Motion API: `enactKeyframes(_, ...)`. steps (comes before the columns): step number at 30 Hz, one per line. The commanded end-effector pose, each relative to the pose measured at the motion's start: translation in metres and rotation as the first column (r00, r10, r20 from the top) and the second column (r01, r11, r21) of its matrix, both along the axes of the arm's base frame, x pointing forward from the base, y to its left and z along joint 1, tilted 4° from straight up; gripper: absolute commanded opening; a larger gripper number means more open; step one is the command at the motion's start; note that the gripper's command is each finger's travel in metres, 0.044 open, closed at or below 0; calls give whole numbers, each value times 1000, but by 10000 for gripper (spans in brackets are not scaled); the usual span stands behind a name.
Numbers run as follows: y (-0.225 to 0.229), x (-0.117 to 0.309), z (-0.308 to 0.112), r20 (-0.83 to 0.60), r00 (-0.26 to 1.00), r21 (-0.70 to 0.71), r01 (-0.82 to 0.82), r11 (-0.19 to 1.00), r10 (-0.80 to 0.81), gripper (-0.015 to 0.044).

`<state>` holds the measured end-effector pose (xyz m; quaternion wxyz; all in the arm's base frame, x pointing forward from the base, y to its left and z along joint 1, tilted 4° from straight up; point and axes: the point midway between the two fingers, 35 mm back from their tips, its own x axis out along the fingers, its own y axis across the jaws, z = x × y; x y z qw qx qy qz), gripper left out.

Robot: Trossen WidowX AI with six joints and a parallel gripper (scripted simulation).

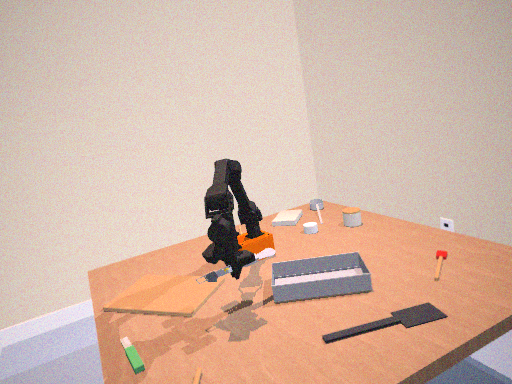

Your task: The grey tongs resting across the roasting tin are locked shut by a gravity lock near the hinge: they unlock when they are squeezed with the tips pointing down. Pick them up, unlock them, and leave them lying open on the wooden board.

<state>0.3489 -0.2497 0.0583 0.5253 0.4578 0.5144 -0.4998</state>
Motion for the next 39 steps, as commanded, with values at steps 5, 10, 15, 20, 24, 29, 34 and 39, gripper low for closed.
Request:
enactKeyframes(5, -36, -29, 9, 10, 991, -19, 131, 991, -131, -150)
enactKeyframes(10, -45, -37, 10, 12, 986, -20, 164, 986, -163, -150)
enactKeyframes(15, -66, -60, 12, 17, 970, -26, 243, 970, -243, -150)
enactKeyframes(20, -88, -87, 15, 22, 945, -31, 326, 945, -325, -150)
enactKeyframes(24, -105, -111, 17, 28, 916, -33, 402, 915, -401, -150)
enactKeyframes(29, -124, -143, 19, 35, 870, -35, 493, 869, -492, -150)
enactKeyframes(34, -139, -175, 22, 42, 815, -36, 580, 814, -578, -150)
enactKeyframes(39, -152, -210, 25, 49, 751, -37, 660, 750, -658, -150)
